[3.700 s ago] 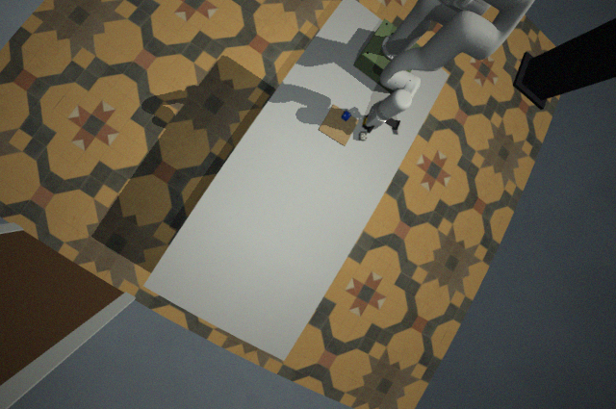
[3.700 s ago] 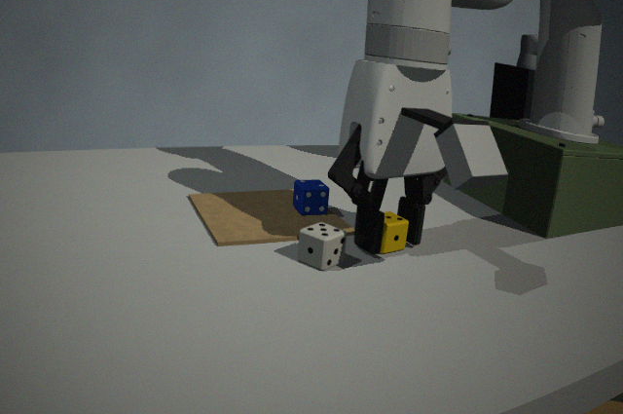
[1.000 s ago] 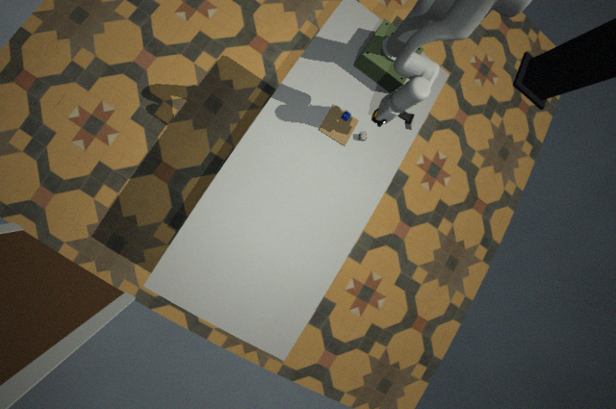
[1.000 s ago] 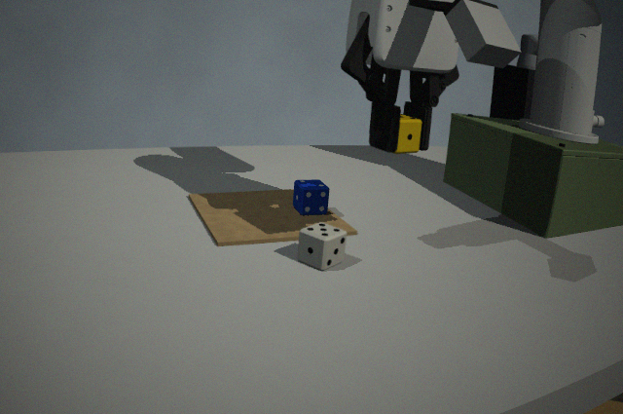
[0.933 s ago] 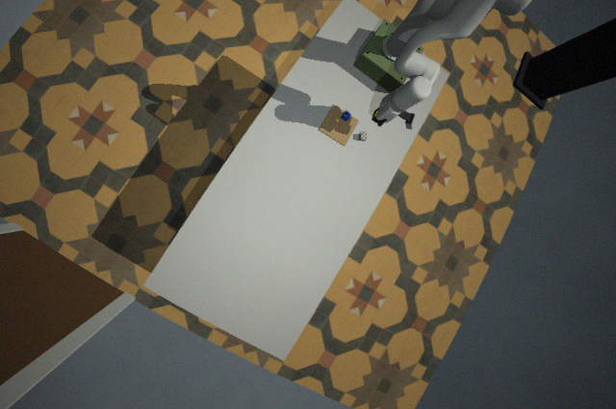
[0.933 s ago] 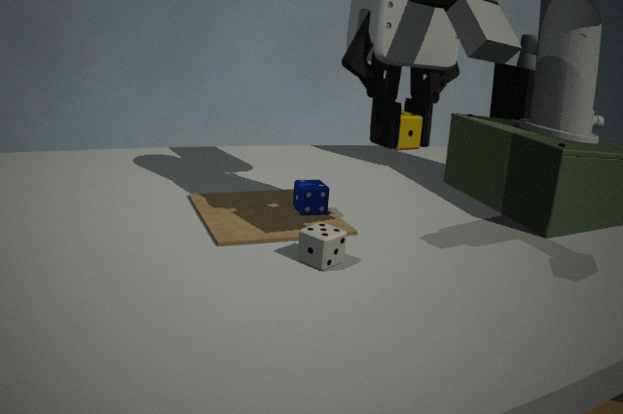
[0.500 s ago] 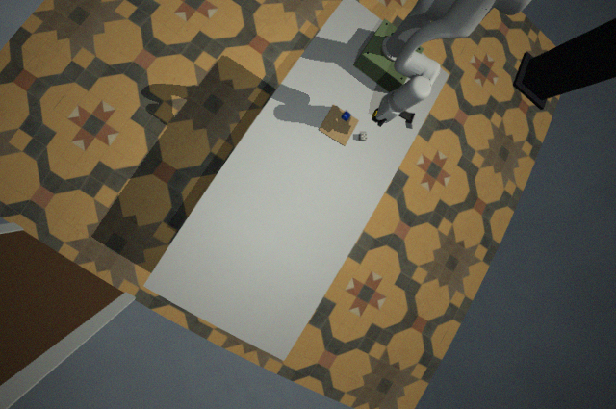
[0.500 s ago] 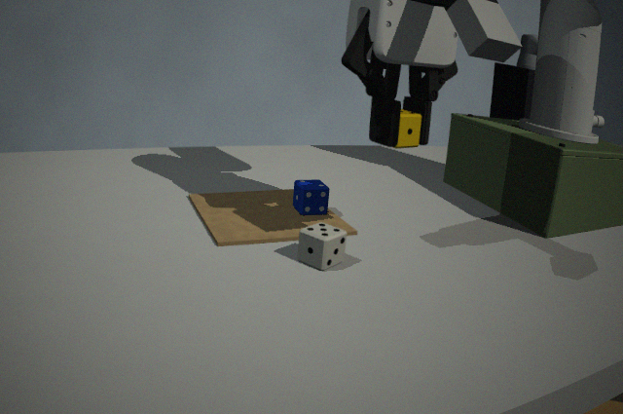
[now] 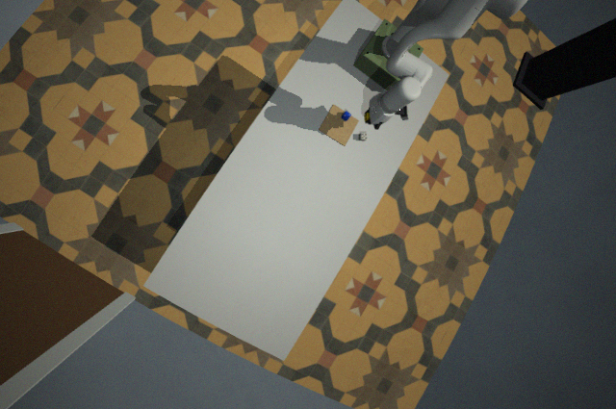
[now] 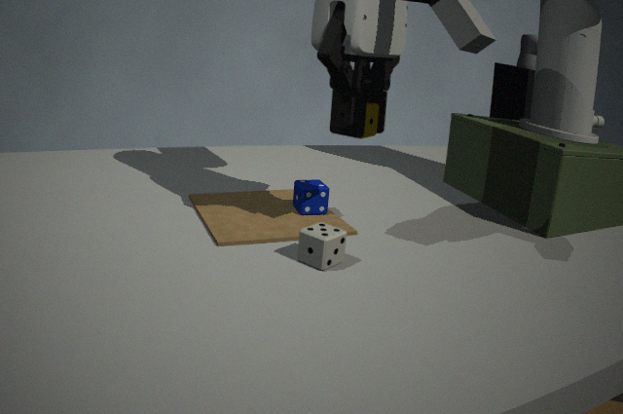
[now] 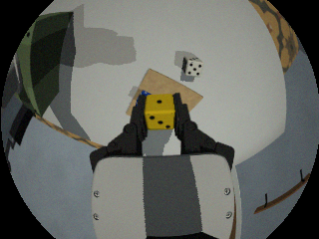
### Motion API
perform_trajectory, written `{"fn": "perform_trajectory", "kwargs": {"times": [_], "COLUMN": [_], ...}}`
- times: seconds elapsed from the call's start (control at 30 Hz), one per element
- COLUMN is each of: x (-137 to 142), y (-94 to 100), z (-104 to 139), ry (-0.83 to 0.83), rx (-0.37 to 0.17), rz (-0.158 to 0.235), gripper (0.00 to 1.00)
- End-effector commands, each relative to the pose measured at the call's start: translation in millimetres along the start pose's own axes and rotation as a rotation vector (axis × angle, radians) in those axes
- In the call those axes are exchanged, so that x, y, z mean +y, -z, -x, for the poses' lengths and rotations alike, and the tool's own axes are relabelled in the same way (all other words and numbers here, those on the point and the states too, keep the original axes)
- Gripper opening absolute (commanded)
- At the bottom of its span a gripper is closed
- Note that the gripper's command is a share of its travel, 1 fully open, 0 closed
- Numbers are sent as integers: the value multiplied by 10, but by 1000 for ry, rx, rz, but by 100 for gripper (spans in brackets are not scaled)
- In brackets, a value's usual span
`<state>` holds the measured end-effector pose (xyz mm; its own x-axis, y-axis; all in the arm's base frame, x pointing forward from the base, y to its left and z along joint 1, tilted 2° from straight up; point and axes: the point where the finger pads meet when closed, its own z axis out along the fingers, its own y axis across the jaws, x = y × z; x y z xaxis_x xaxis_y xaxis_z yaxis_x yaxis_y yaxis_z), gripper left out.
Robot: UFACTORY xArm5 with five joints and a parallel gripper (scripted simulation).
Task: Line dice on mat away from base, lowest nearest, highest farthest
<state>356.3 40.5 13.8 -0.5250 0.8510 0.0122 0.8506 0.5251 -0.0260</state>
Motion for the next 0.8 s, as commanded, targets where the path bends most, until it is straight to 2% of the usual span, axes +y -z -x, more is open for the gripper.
{"fn": "perform_trajectory", "kwargs": {"times": [0.0,0.23,0.33,0.4,0.77], "x": [36,57,58,61,47], "y": [15,27,28,33,43], "z": [142,387,410,538,859], "ry": [152,399,422,548,857], "rx": [1,2,2,2,2], "rz": [0,2,2,3,5], "gripper": [27,27,27,27,27]}}
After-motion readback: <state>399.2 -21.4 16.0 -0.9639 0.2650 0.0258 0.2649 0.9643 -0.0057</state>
